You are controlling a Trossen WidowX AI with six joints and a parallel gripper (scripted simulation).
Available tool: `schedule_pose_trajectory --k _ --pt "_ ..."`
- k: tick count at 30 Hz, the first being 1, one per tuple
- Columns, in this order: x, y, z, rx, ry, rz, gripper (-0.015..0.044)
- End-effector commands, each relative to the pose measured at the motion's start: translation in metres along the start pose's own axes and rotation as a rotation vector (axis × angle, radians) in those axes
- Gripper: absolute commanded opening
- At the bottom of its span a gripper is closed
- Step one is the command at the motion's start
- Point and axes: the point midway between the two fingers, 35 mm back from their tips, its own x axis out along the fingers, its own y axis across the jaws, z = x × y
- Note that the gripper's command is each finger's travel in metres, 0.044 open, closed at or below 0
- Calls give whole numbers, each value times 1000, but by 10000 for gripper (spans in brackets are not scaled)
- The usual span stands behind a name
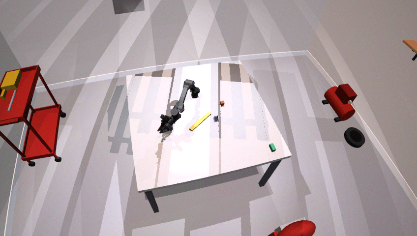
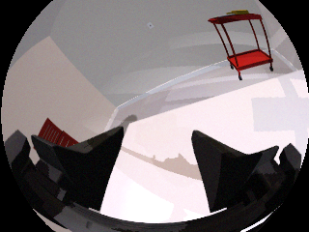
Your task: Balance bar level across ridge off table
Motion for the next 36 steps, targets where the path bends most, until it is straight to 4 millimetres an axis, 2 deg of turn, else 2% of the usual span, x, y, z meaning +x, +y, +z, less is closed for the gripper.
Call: schedule_pose_trajectory --k 1,11,20,28,36 --pt "-18 0 -29 -77 123 -18 315" --pt "-74 -10 -92 -248 422 -70 315" --pt "-137 -30 -136 -395 685 -131 315" --pt "-201 -54 -160 -520 911 -201 315" --pt "-268 -83 -168 -640 1128 -290 315"
